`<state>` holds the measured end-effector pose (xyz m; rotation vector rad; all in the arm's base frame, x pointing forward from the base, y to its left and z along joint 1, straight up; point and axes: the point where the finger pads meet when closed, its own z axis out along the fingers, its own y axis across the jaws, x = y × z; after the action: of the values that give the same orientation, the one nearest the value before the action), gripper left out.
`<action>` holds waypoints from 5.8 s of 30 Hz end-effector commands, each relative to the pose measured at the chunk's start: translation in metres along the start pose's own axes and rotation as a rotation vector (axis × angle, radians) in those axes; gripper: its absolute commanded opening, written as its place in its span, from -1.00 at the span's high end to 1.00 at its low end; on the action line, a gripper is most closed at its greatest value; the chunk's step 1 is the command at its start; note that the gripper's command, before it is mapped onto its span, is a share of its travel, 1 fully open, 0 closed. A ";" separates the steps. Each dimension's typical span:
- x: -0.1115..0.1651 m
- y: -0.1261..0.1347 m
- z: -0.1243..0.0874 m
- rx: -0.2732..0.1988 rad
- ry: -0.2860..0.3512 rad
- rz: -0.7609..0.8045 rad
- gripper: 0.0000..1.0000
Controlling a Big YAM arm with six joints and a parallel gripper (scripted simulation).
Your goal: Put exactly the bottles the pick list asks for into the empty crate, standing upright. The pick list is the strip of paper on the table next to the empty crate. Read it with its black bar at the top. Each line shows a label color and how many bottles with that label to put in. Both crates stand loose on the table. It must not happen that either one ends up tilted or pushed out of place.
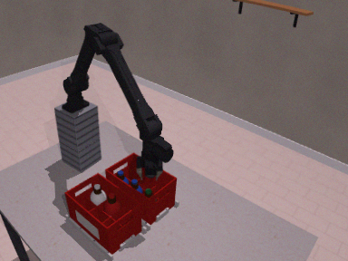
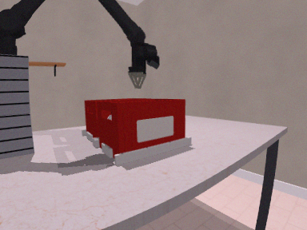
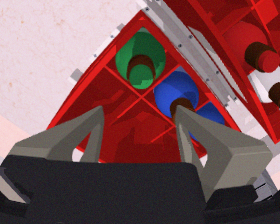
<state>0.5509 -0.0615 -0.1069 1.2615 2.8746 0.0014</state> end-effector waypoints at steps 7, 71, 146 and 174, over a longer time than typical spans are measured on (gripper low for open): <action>-0.012 0.010 -0.011 -0.024 -0.026 0.002 -0.21; 0.021 -0.221 -0.006 -0.012 -0.025 0.002 -0.21; 0.018 -0.220 0.087 -0.015 -0.027 -0.008 -0.21; 0.023 -0.222 0.083 -0.010 -0.020 0.002 1.00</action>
<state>0.3628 -0.1896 -0.1941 1.2728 2.8726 0.0031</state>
